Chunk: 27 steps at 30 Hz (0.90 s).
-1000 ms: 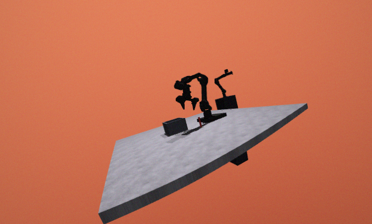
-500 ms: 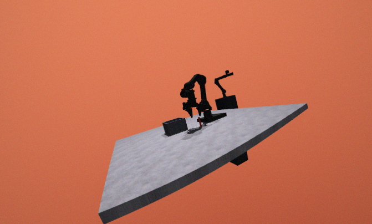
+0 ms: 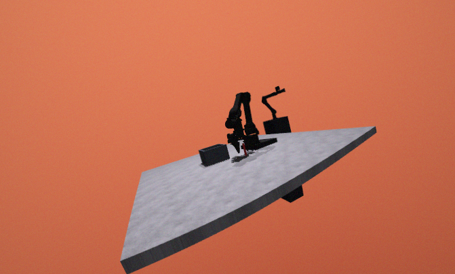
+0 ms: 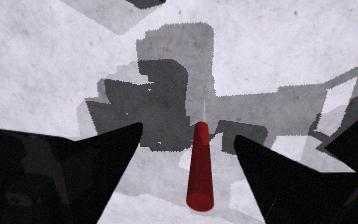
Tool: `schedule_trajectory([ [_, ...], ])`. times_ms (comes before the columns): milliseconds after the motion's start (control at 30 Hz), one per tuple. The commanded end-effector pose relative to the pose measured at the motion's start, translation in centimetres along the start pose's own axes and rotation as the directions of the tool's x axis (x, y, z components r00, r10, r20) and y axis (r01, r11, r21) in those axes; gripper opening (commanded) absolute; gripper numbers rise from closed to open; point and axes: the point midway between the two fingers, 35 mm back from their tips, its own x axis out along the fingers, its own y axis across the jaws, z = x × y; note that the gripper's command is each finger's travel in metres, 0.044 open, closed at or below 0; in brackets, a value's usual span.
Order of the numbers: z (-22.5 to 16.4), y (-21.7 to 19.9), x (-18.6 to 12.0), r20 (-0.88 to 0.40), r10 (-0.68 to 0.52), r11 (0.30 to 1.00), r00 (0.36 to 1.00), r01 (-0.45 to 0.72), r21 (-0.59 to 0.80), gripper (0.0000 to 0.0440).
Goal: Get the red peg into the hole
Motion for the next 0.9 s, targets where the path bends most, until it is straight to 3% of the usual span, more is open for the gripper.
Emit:
schedule_trajectory([
  [0,0.0,-0.5,0.6,-0.006,-0.020,1.000,1.000,0.020,0.007,0.0319],
  [400,-0.2,-0.7,0.4,-0.069,-0.064,0.998,0.996,0.063,-0.028,0.0007],
  [867,2.0,1.3,-3.3,0.045,0.034,0.989,0.998,-0.027,-0.143,0.0006],
])
